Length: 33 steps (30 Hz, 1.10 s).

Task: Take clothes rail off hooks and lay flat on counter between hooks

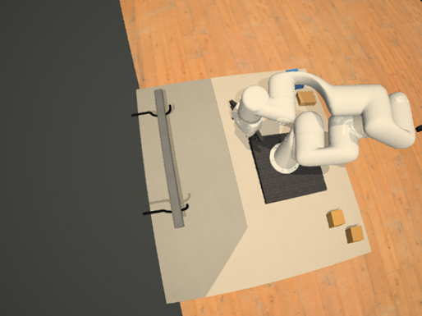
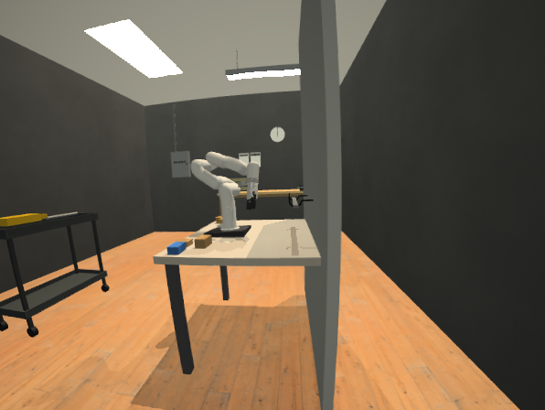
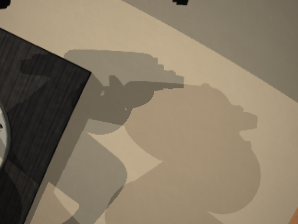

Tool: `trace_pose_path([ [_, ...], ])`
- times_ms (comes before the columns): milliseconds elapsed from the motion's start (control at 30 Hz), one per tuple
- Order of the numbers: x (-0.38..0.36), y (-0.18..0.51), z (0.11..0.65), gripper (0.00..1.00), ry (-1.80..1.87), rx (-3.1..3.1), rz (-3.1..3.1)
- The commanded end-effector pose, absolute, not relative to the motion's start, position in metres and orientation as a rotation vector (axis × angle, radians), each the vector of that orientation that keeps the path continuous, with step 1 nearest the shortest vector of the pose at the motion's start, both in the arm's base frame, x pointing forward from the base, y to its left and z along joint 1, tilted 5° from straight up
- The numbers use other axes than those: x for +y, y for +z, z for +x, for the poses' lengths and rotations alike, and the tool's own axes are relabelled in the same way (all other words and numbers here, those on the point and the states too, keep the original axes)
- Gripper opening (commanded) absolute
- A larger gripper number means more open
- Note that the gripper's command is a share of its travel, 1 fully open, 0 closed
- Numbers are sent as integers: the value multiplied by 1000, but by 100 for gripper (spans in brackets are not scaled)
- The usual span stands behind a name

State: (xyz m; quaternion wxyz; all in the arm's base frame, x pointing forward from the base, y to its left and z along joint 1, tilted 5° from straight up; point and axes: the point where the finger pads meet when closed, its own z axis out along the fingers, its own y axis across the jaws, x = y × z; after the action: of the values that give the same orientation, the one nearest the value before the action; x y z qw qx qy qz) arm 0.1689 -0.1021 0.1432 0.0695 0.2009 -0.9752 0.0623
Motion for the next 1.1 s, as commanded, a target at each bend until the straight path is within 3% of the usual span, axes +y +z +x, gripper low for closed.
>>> trace_pose_path([
  [0, -102, 144, 170, 100, 190, -2938, 605],
  [533, -102, 144, 170, 100, 190, -2938, 605],
  [1067, -88, 192, 201, 100, 58, -2798, 1189],
])
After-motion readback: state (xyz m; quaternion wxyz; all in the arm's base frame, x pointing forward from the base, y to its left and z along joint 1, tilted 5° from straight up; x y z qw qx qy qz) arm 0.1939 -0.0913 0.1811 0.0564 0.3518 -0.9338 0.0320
